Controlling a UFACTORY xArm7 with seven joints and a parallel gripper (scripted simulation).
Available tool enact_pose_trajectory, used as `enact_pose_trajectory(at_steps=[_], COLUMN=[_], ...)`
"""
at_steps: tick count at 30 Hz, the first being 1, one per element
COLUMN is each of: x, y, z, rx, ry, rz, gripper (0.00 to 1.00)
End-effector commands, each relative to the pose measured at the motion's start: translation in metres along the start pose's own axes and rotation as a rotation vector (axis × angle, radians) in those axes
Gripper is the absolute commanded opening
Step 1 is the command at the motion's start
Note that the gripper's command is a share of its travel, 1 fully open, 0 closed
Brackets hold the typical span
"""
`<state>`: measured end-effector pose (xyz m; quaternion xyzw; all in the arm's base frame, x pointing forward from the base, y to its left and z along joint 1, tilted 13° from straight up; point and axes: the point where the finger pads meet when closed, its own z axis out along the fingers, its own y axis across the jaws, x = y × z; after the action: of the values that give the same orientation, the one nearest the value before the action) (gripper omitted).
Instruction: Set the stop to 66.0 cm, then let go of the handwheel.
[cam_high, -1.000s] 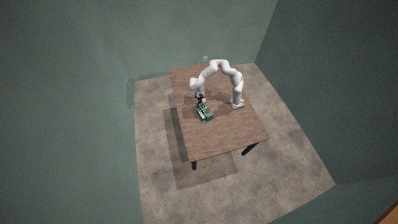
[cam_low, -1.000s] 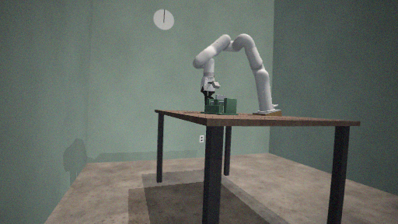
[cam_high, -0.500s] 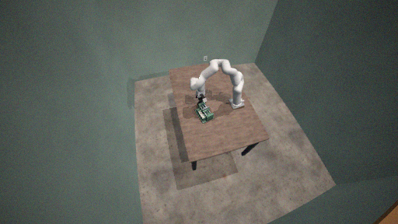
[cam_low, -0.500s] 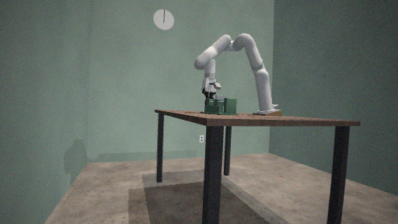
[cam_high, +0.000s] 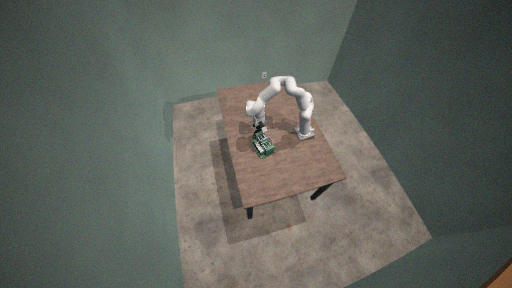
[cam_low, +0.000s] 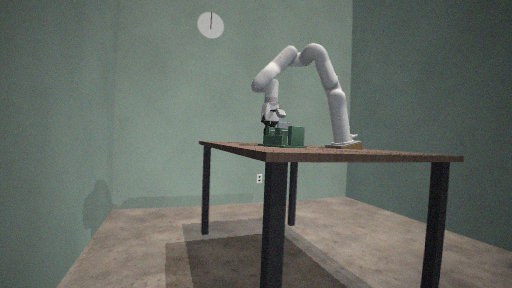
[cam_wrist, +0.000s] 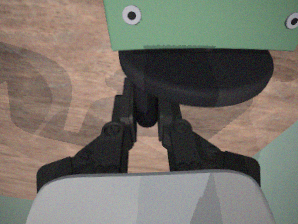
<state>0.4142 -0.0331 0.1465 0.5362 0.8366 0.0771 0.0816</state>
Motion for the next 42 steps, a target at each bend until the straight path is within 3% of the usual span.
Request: enact_pose_trajectory(at_steps=[1,20,42], x=[0.0,-0.001,-0.001], y=[-0.001,0.01,0.033], z=[0.005,0.031,0.038], rx=[0.0,0.0,0.0], ry=[-0.001,-0.001,-0.001], rz=[0.0,0.0,0.0], gripper=[0.06,0.06,0.06])
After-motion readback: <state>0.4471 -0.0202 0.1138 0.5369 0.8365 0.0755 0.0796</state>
